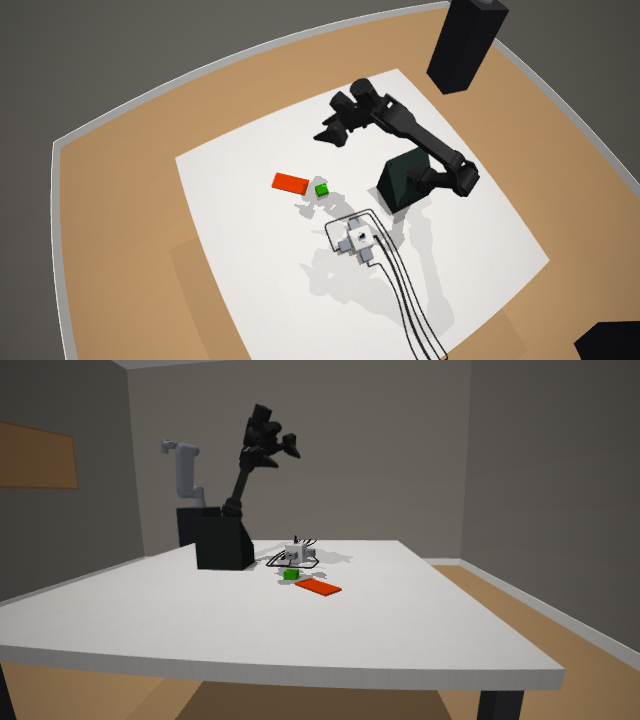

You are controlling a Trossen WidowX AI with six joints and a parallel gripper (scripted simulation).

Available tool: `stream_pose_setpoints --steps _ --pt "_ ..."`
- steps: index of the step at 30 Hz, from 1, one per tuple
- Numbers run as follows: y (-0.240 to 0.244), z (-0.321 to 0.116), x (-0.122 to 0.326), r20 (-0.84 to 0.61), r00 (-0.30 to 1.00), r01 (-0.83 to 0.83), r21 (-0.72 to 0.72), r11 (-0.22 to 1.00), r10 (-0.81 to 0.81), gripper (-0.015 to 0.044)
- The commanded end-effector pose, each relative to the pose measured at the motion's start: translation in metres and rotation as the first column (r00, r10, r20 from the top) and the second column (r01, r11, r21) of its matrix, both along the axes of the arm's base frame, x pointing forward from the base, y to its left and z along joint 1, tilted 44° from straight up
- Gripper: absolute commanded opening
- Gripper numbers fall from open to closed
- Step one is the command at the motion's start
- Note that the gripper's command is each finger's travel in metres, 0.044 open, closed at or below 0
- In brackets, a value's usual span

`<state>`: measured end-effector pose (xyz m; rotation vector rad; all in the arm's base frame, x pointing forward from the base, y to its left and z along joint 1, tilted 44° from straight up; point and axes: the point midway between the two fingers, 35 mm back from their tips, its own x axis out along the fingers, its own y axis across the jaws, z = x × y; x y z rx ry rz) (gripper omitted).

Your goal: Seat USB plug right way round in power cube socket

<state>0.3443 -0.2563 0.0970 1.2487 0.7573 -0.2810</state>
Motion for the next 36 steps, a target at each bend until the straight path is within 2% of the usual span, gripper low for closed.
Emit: stream_pose_setpoints --steps 1,7,12,17,22,24,26,36 --pt "0.073 -0.003 0.013 -0.015 0.915 -0.398 -0.200 0.895 0.404 0.0440" --pt "0.151 -0.008 0.014 -0.050 0.634 -0.728 -0.374 0.574 0.772 0.0440" --pt "0.213 -0.010 0.003 -0.090 0.291 -0.842 -0.496 0.211 0.953 0.0440" --pt "0.269 -0.009 -0.019 -0.134 -0.091 -0.785 -0.601 -0.153 0.987 0.0440" --pt "0.319 -0.005 -0.049 -0.182 -0.445 -0.577 -0.691 -0.436 0.877 0.0440" --pt "0.337 -0.003 -0.064 -0.202 -0.565 -0.466 -0.722 -0.511 0.800 0.0440" --pt "0.345 -0.001 -0.071 -0.212 -0.616 -0.410 -0.736 -0.539 0.759 0.0440" --pt "0.348 0.000 -0.073 -0.212 -0.619 -0.406 -0.737 -0.540 0.756 0.0440"
